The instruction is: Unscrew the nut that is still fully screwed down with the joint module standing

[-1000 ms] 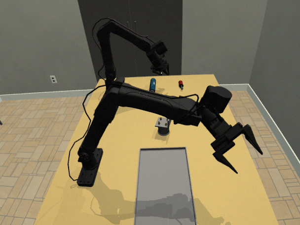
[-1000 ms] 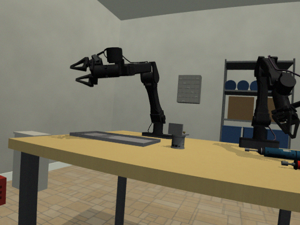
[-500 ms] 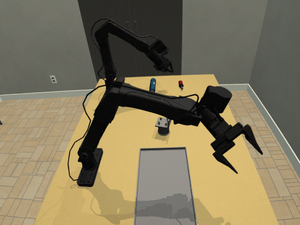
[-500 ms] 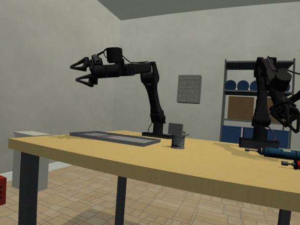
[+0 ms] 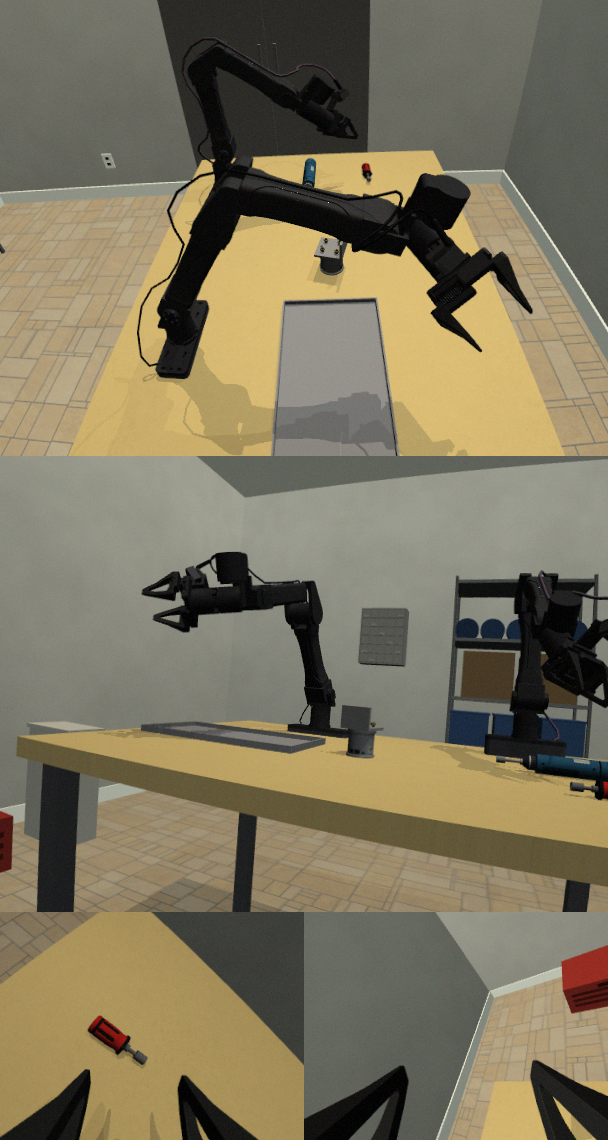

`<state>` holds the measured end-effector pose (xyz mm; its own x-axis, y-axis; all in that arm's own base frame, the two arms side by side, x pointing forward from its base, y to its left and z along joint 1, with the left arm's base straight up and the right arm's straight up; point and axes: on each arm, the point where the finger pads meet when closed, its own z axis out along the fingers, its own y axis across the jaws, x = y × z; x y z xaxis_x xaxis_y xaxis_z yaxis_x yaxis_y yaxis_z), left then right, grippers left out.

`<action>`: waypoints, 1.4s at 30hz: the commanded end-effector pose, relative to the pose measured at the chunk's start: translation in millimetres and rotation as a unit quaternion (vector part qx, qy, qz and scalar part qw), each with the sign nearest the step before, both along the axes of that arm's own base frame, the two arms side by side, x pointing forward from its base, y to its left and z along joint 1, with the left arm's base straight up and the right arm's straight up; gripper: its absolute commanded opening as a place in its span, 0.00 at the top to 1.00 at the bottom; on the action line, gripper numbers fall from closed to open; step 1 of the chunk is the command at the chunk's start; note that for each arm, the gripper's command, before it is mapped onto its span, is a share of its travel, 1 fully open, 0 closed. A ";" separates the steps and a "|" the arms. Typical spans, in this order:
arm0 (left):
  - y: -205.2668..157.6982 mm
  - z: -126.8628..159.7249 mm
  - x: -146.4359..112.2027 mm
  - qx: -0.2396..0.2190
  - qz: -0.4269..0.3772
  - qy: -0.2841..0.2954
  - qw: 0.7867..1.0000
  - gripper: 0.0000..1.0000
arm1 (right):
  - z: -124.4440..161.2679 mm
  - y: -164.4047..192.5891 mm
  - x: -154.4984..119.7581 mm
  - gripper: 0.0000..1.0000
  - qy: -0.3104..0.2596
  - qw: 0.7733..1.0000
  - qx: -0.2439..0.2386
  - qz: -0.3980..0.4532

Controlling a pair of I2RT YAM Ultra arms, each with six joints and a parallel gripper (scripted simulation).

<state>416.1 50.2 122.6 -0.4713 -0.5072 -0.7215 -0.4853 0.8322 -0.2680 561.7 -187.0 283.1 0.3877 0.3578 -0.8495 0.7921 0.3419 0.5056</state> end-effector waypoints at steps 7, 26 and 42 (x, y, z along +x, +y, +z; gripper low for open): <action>-9.6 43.3 13.4 0.084 -0.048 -0.084 0.992 0.35 | 5.7 -0.9 -1.6 0.14 0.001 1.000 0.001 0.000; -23.4 97.3 20.8 0.191 -0.089 -0.180 0.961 0.35 | 5.7 -0.9 -1.6 0.14 0.001 1.000 0.001 0.000; -33.7 141.1 14.5 0.271 -0.098 -0.248 0.925 0.35 | 5.7 -0.9 -1.6 0.14 0.001 1.000 0.001 0.000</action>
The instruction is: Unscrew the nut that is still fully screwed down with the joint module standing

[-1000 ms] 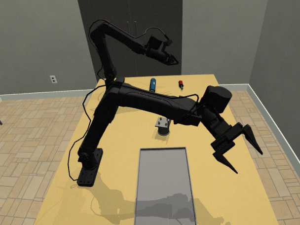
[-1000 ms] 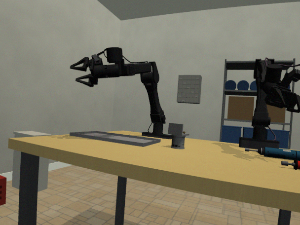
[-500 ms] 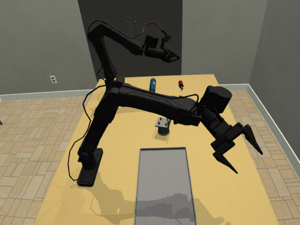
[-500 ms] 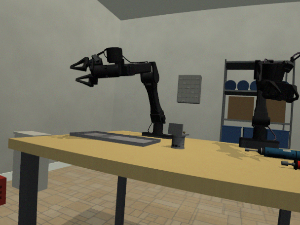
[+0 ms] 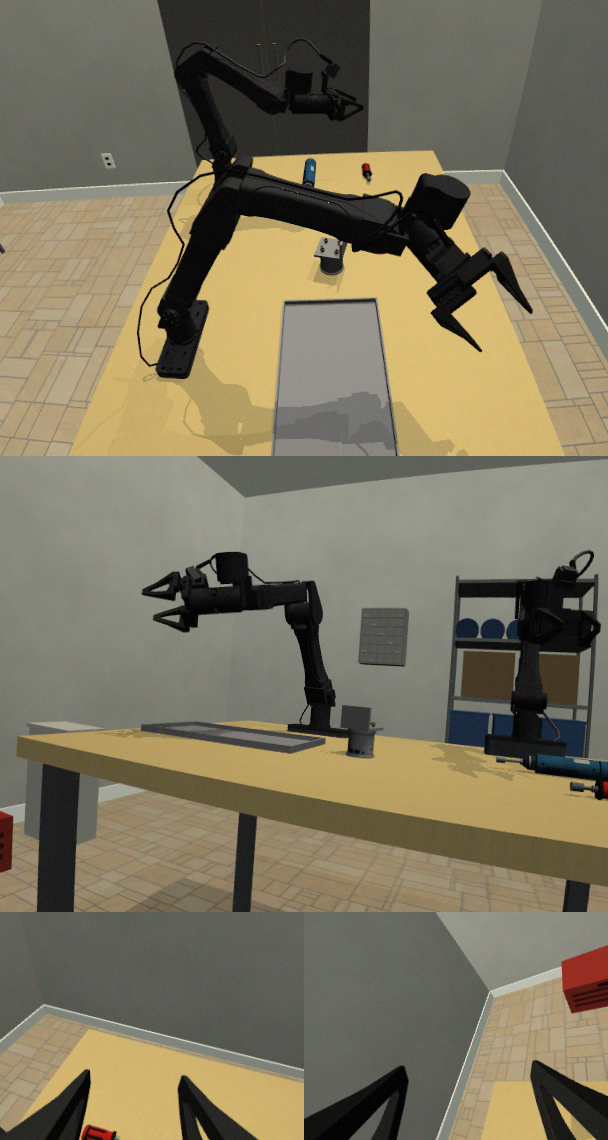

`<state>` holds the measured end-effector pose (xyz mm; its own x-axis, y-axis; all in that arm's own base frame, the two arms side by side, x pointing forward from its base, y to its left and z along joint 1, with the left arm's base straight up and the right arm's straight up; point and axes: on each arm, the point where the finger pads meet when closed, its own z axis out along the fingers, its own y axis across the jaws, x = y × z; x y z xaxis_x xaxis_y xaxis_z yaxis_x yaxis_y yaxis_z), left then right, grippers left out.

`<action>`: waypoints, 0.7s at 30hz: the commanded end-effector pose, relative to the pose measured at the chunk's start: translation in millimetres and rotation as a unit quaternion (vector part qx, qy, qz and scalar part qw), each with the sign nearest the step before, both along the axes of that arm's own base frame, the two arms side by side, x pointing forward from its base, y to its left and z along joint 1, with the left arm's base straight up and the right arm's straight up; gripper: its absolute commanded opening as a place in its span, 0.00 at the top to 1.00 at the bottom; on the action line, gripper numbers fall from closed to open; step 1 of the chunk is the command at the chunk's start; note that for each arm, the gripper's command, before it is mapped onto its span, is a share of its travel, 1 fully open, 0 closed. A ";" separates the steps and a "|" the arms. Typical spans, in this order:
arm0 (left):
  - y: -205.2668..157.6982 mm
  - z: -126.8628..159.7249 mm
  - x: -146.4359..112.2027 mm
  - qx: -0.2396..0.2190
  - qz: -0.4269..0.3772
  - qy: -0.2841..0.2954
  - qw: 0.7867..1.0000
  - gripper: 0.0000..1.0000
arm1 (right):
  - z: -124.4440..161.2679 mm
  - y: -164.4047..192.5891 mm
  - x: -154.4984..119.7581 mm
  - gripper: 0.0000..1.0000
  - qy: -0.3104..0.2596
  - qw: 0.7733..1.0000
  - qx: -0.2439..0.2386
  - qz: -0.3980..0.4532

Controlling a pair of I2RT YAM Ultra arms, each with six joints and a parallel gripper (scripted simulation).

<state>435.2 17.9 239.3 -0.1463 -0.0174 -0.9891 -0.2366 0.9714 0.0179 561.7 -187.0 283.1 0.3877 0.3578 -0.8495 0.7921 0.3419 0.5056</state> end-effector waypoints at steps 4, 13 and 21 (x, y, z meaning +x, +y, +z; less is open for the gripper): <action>2.4 19.3 -2.2 0.044 0.005 -0.040 0.998 0.35 | 5.7 -0.9 -1.6 0.14 0.001 1.000 0.001 0.000; -7.6 55.3 -15.8 0.088 0.004 -0.099 0.991 0.35 | 5.7 -0.9 -1.6 0.14 0.001 1.000 0.001 0.000; -7.6 65.3 -19.0 0.122 0.011 -0.121 0.985 0.35 | 5.7 -0.9 -1.6 0.14 0.001 1.000 0.001 0.000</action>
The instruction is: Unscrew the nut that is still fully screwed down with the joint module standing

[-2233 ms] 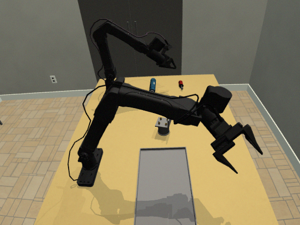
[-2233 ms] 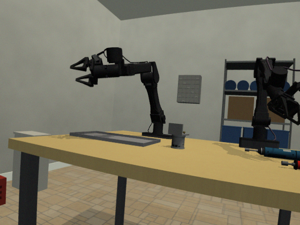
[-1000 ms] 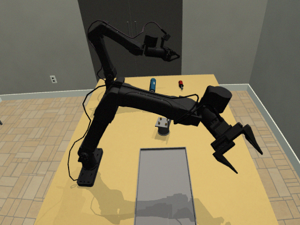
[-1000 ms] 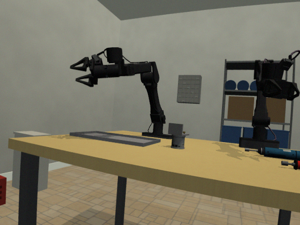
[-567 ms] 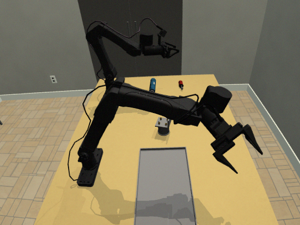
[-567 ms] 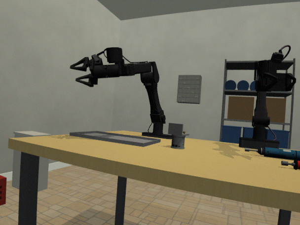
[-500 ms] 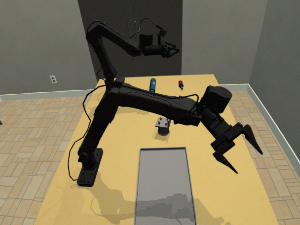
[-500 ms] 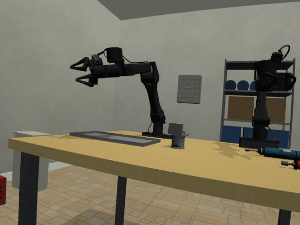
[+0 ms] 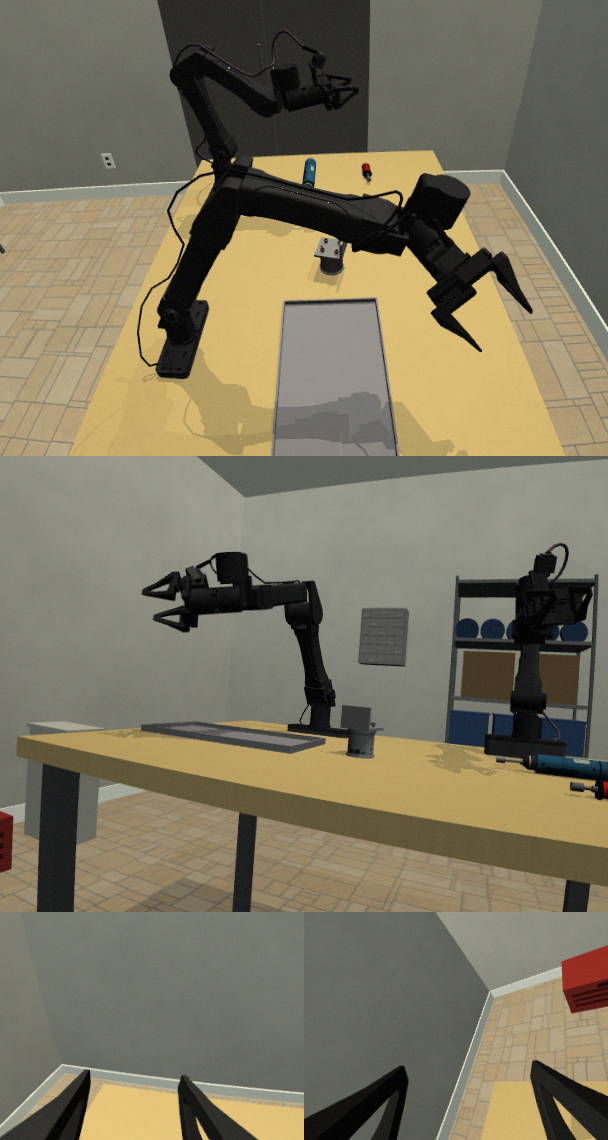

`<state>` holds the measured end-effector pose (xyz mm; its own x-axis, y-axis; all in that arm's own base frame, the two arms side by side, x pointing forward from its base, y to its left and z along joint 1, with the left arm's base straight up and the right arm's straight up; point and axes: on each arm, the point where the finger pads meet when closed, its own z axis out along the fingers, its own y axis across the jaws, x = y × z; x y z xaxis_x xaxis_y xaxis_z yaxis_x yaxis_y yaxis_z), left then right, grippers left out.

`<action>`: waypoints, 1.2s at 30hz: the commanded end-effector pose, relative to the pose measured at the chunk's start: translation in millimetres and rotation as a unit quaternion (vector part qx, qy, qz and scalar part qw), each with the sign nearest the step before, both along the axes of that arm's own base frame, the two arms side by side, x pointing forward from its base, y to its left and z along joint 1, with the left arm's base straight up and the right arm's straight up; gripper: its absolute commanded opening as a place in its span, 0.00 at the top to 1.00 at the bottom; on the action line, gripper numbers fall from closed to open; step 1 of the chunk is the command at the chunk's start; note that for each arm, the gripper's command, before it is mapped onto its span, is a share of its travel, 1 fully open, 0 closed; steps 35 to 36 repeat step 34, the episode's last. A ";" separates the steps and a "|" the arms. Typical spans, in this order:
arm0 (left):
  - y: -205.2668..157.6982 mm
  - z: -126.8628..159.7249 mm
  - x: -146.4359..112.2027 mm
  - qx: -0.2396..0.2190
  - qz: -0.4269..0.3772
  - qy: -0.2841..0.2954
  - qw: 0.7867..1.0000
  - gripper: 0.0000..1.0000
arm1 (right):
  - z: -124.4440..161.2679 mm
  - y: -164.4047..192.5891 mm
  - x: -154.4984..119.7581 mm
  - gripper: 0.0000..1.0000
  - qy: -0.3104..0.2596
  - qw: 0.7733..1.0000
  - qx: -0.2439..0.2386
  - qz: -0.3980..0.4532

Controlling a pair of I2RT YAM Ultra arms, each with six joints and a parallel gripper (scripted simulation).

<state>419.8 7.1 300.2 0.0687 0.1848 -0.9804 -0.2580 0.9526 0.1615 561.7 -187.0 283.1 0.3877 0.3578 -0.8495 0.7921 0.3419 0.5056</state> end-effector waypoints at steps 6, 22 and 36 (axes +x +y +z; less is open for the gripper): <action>2.6 9.7 -2.2 0.019 0.010 -0.020 1.000 0.35 | 5.7 -0.9 -1.6 0.14 0.001 1.000 0.001 0.000; 1.4 13.5 -2.4 0.016 0.006 -0.022 1.000 0.35 | 5.7 -0.9 -1.6 0.14 0.001 1.000 0.001 0.000; 1.4 13.5 -2.4 0.016 0.006 -0.022 1.000 0.35 | 5.7 -0.9 -1.6 0.14 0.001 1.000 0.001 0.000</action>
